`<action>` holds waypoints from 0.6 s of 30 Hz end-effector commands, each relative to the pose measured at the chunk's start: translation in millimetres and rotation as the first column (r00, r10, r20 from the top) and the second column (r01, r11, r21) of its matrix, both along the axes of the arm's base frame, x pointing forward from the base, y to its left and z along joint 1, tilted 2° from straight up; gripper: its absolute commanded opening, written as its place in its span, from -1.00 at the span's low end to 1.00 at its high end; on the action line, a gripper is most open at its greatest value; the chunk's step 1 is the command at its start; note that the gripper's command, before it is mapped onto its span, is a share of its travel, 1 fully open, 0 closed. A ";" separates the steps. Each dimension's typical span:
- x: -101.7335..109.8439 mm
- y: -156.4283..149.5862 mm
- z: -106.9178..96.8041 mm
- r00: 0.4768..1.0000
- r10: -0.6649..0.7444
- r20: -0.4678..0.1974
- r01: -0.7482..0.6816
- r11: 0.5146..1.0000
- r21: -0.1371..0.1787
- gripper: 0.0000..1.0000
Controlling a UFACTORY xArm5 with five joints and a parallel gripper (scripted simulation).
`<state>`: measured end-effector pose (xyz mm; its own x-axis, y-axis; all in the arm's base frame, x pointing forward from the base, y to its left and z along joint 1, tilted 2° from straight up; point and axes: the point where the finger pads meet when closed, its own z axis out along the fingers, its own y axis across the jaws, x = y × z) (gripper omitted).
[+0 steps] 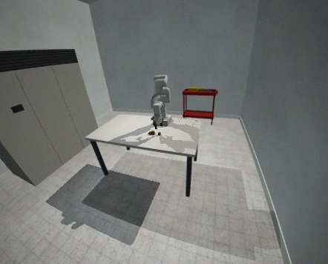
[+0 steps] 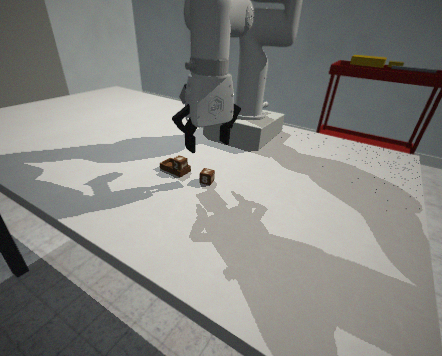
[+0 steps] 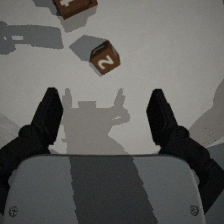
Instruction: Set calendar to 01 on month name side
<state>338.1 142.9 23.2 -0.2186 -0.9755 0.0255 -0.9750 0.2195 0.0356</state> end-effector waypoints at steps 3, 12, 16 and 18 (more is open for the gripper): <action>0.7 0.4 1.0 0.970 0.241 0.001 -0.241 0.970 0.011 1.00; 0.1 0.3 1.1 0.878 0.479 0.000 -0.479 0.878 0.021 1.00; -0.1 0.3 1.1 0.820 0.572 0.001 -0.572 0.820 0.025 1.00; -0.2 0.3 1.1 0.810 0.586 0.001 -0.586 0.810 0.026 1.00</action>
<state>336.9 142.7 23.3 0.3416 -0.9398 0.0023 -0.9390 -0.3412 0.0435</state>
